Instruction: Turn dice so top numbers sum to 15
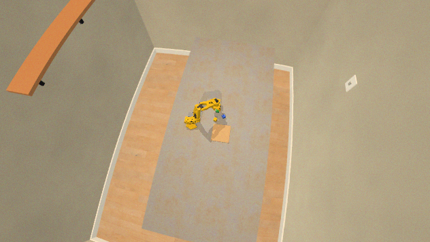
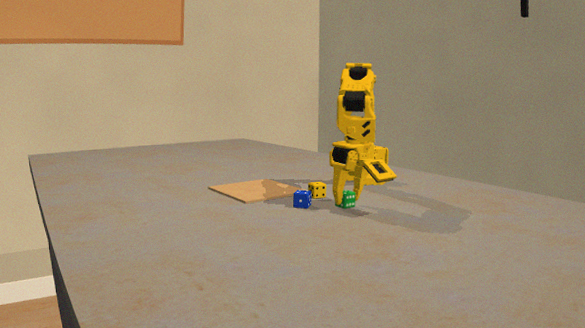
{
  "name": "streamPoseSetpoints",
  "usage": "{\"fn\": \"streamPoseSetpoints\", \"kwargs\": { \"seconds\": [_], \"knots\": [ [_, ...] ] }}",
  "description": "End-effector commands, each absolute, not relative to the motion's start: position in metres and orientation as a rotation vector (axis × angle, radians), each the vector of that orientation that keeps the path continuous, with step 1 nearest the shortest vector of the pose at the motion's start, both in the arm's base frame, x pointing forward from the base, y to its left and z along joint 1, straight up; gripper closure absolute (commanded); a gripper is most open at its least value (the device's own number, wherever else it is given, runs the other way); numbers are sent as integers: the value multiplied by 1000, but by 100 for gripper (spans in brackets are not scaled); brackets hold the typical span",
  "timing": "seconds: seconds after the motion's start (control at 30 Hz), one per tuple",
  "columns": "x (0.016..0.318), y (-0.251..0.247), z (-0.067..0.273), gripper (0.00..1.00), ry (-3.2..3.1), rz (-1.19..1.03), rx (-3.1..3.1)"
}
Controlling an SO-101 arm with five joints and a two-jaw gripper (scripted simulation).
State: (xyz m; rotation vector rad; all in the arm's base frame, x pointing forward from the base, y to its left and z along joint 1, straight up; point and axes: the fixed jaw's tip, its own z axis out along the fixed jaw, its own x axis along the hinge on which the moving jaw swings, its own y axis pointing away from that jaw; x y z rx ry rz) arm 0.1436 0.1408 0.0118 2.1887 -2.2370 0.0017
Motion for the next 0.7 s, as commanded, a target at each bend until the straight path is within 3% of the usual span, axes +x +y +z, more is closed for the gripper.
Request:
{"fn": "streamPoseSetpoints", "kwargs": {
  "seconds": [0.0,0.67],
  "knots": [
    [152,145,18,82,-2266,2,2222],
    [155,145,18,87,-2266,2,2222]
  ]
}}
